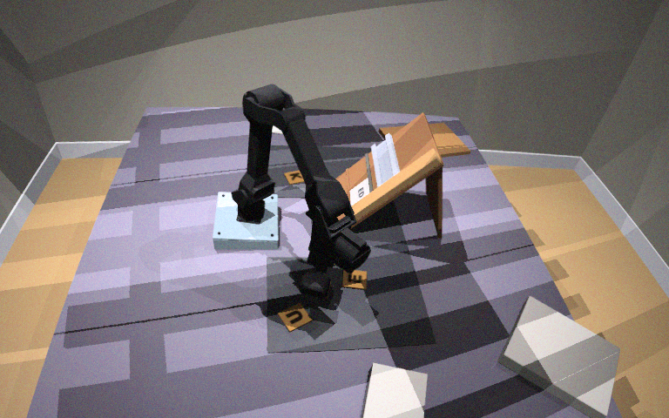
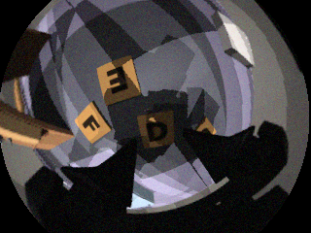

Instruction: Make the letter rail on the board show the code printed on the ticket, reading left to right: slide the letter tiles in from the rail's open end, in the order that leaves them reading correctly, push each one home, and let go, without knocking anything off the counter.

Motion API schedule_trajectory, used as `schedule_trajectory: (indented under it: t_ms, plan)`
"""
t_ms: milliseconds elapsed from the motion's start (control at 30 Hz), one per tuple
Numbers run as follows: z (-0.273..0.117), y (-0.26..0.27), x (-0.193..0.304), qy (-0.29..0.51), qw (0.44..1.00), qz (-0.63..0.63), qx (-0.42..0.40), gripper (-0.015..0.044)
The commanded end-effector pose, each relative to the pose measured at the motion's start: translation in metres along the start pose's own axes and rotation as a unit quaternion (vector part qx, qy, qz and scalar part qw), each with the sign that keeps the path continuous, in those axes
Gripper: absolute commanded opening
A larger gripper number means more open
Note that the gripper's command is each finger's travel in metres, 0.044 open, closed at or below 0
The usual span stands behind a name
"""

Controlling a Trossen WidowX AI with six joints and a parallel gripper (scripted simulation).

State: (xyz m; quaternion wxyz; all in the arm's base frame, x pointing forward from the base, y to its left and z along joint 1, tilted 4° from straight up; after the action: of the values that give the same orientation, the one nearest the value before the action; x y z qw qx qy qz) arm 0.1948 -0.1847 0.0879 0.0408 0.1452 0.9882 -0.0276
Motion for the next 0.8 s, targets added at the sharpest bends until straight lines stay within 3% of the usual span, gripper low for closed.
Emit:
schedule_trajectory:
  t_ms: [0, 767]
  plan:
    - [0.001, 0.001, 0.000, 0.000, 1.000, 0.002, -0.002, 0.0340]
    - [0.020, 0.001, 0.001, 0.000, 1.000, 0.002, -0.002, 0.0340]
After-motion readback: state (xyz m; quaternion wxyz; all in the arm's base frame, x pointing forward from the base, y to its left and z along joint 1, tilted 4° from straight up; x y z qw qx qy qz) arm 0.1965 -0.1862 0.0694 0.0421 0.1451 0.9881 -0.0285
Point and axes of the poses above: the point midway between the two fingers, 35 mm back from their tips, its own z axis out along the fingers, its own y axis across the jaws, x = y × z, the point moved 5 cm from there along -z, back along the fingers, and after that the axes turned 9 degrees about z, right-handed, at the moved point
